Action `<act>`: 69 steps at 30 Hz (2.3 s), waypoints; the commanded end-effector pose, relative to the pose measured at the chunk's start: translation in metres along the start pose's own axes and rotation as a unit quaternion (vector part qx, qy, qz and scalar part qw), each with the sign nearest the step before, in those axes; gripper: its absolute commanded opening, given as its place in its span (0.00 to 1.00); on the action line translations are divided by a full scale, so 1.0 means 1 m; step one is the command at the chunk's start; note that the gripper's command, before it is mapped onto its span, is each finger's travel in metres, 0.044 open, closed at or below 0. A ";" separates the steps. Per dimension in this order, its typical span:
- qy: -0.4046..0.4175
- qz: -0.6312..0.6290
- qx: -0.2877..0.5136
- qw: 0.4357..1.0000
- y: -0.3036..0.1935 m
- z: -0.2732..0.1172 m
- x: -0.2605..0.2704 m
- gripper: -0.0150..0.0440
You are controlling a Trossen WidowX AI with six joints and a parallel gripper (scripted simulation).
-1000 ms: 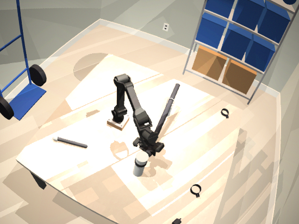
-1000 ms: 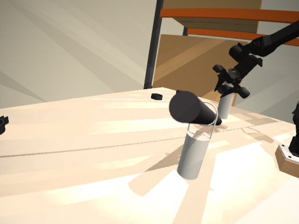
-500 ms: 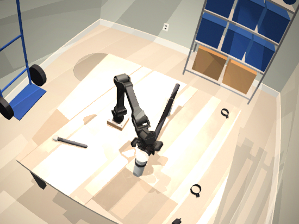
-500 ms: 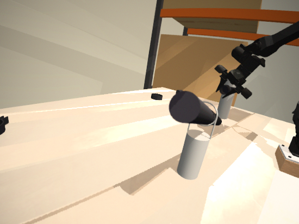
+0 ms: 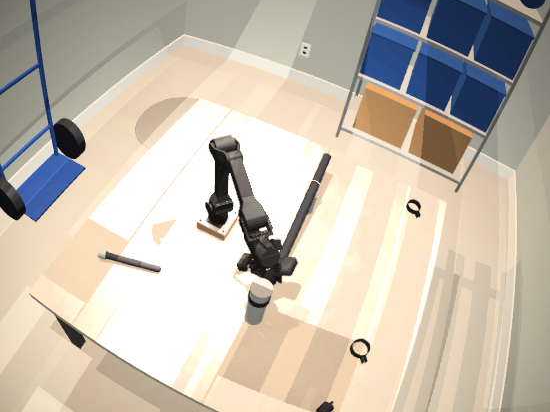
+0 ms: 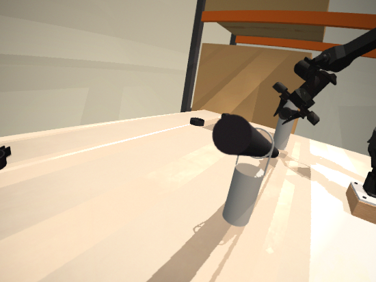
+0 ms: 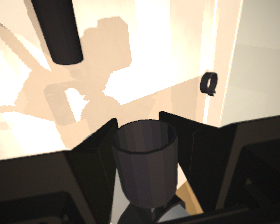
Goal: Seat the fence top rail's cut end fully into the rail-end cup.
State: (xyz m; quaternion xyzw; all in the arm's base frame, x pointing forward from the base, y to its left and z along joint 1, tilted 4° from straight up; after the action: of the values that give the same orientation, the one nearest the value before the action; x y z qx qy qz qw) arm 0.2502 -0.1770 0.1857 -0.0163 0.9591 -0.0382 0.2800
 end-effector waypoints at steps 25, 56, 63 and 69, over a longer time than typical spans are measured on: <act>0.000 -0.017 -0.010 1.000 -0.001 -0.002 0.003 0.25; 0.001 -0.013 -0.010 1.000 0.039 -0.037 -0.016 1.00; 0.012 0.151 -0.007 0.988 0.063 -0.047 -0.029 1.00; 0.016 0.366 0.007 0.930 0.099 -0.069 -0.041 1.00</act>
State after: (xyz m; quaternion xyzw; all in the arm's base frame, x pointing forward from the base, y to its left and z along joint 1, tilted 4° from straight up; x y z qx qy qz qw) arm 0.2505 -0.0989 0.2355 0.1938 0.9460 0.0307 0.2580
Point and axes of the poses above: the point midway between the two fingers, 35 mm back from their tips, its own z axis out along the fingers, its own x axis across the jaws, y = z × x, the point moved 6 cm from there along -z, back along the fingers
